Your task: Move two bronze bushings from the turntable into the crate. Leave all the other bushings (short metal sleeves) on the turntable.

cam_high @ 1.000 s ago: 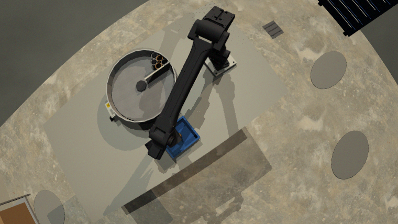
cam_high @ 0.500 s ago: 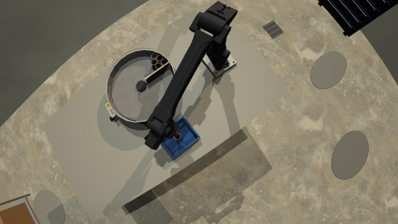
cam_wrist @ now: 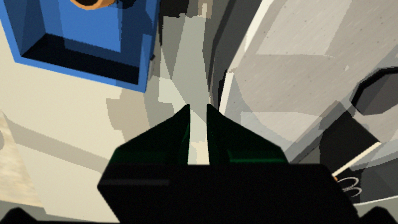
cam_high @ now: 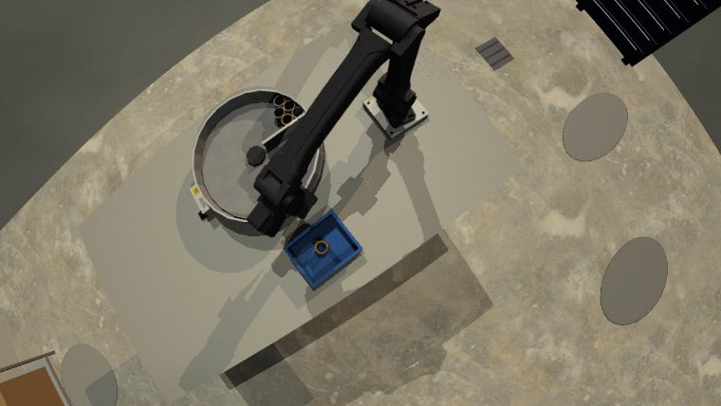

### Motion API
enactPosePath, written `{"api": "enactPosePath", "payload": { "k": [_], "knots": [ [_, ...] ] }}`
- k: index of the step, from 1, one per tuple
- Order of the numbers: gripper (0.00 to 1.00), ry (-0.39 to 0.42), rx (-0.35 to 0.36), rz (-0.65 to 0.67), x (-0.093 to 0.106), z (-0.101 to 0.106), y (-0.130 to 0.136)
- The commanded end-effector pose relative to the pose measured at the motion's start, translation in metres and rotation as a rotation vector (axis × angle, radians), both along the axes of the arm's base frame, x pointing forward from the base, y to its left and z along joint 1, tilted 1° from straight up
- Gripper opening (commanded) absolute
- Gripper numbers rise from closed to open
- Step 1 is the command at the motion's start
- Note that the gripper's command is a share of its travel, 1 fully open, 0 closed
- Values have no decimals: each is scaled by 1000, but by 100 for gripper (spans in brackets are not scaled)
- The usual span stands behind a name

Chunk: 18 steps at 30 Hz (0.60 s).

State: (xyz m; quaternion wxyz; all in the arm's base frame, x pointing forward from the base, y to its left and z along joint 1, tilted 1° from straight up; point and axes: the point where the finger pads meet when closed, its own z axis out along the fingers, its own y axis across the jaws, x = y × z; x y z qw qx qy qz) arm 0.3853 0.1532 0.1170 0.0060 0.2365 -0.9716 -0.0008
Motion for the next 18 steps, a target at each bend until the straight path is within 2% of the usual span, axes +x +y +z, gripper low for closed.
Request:
{"api": "enactPosePath", "payload": {
  "k": [1,11,13,18],
  "knots": [
    [13,-48,23,143,3,12,-19],
    [13,-50,14,406,-11,10,-93],
    [13,-50,14,406,-11,10,-93],
    [13,-49,9,533,-17,9,-128]
  ]
}}
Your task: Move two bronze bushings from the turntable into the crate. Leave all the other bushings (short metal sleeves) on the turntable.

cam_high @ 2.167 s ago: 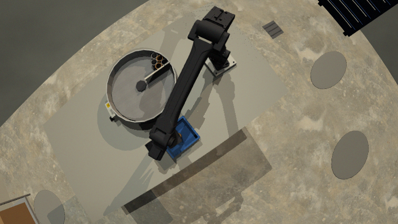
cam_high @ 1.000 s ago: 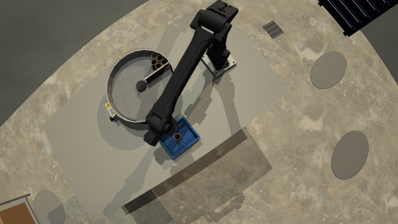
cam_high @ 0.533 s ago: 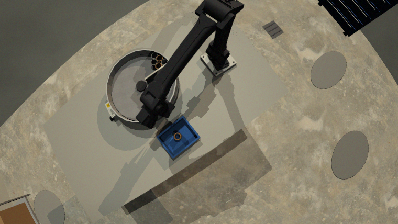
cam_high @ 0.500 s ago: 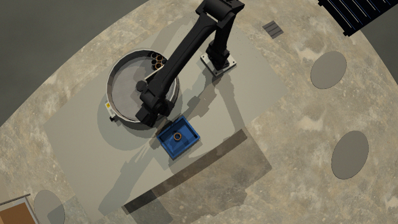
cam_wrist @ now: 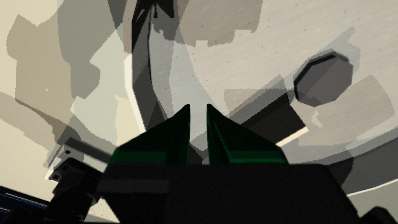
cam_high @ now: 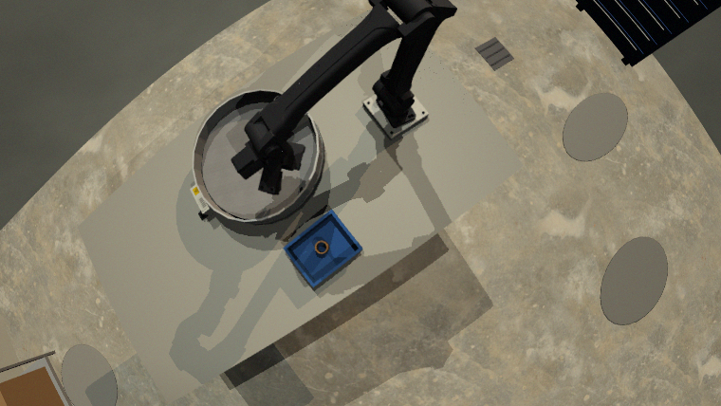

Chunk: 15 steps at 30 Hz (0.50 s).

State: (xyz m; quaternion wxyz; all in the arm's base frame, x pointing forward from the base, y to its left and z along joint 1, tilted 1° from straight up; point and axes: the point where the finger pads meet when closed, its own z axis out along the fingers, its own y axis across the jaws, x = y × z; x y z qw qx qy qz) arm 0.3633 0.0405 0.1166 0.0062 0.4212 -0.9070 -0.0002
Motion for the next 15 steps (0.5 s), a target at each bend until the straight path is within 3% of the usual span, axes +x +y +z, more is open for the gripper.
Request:
{"api": "enactPosePath", "payload": {
  "k": [1,10,12,13,15],
  "knots": [
    [13,-47,16,166,3,9,-22],
    [13,-46,9,365,-8,8,-77],
    [13,-46,9,365,-8,8,-77],
    [13,-88,-6,384,8,24,-85],
    [13,-79,-6,420,3,21,-95]
  ]
}}
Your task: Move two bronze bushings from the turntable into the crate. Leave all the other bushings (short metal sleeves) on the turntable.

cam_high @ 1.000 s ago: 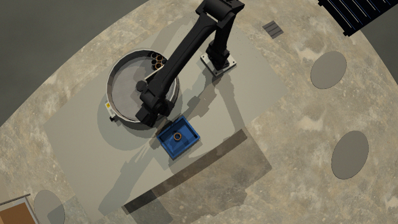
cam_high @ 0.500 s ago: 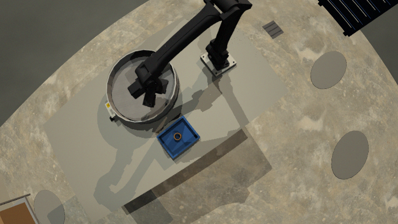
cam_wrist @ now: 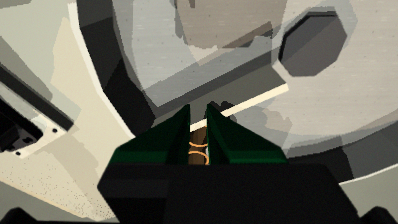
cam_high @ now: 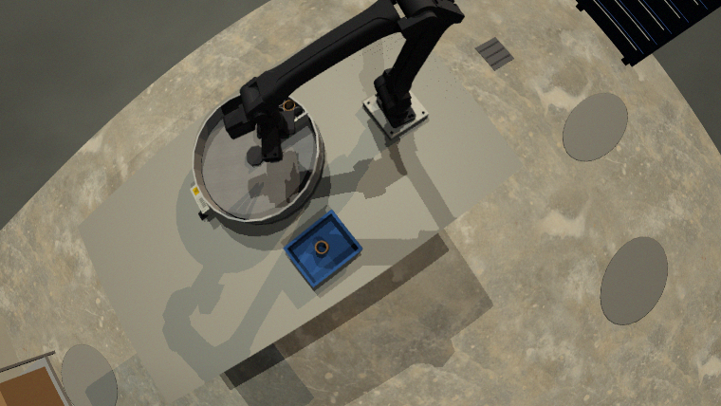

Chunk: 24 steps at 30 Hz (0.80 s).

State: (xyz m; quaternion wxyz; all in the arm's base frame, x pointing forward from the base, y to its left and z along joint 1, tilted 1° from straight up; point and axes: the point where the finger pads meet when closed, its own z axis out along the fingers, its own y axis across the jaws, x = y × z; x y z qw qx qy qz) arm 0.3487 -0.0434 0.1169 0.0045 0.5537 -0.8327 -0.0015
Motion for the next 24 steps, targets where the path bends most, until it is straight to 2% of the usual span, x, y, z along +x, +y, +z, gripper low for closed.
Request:
{"api": "enactPosePath", "payload": {
  "k": [1,5,12,24],
  "knots": [
    [13,-71,1,133,15,18,-16],
    [13,-59,0,195,6,13,-32],
    [13,-67,-9,273,15,17,-58],
    [13,-68,-13,322,13,18,-73]
  ]
}}
